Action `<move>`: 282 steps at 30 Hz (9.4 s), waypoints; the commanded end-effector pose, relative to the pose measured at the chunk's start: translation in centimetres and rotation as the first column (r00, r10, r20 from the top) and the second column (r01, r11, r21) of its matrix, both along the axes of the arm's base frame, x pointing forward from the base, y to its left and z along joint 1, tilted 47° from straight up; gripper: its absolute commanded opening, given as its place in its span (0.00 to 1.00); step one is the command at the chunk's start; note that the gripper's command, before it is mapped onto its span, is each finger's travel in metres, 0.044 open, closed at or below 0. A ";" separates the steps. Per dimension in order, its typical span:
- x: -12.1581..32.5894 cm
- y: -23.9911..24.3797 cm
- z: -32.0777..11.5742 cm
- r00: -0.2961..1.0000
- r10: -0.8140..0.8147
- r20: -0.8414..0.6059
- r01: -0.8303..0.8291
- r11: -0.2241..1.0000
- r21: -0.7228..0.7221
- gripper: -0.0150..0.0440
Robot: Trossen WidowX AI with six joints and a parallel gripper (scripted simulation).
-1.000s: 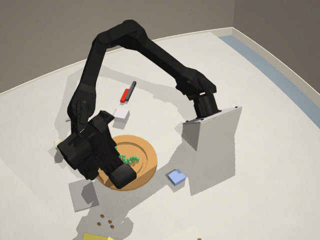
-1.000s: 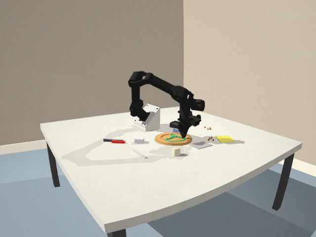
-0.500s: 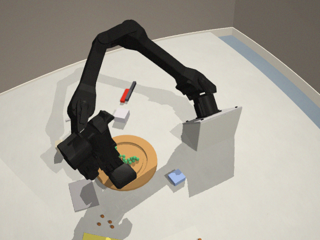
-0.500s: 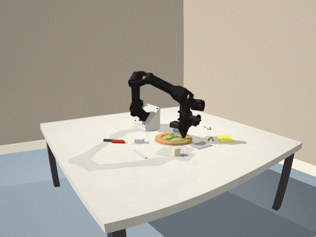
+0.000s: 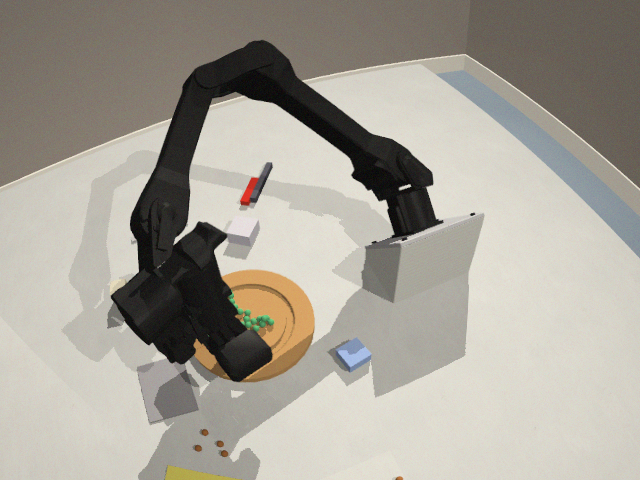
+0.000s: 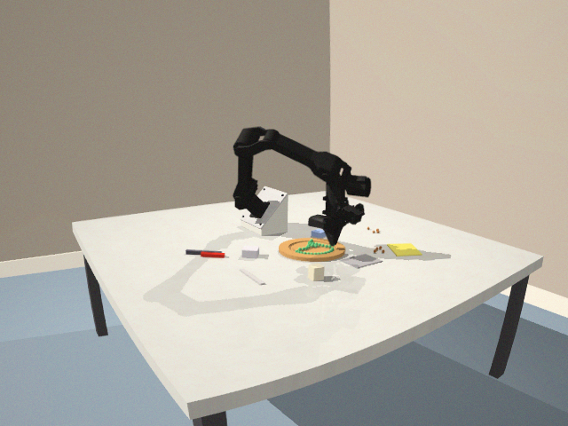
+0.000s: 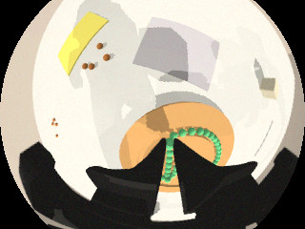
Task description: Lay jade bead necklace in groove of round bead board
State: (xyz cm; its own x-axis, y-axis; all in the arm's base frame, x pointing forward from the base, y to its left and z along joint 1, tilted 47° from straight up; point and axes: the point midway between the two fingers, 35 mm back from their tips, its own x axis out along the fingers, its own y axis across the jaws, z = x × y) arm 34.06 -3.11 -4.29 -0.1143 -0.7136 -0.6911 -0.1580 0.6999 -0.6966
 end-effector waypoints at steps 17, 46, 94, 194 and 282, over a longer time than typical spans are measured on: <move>0.0 -0.3 -0.6 1.000 -0.005 0.002 0.005 1.000 0.002 0.48; 0.0 0.1 -0.3 1.000 -0.004 -0.005 0.004 1.000 0.002 1.00; -1.1 -0.7 -0.5 0.994 0.069 -0.080 -0.068 0.998 0.017 0.46; -0.6 0.6 -0.7 0.994 0.069 -0.080 -0.068 0.998 0.018 1.00; -1.5 -0.1 -0.6 0.963 0.188 -0.194 -0.180 0.982 0.058 0.25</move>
State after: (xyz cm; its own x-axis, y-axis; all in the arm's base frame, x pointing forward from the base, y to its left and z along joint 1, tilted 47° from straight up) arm 32.51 -3.23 -4.96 -0.1213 -0.7076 -0.6961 -0.4187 0.6723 -0.6105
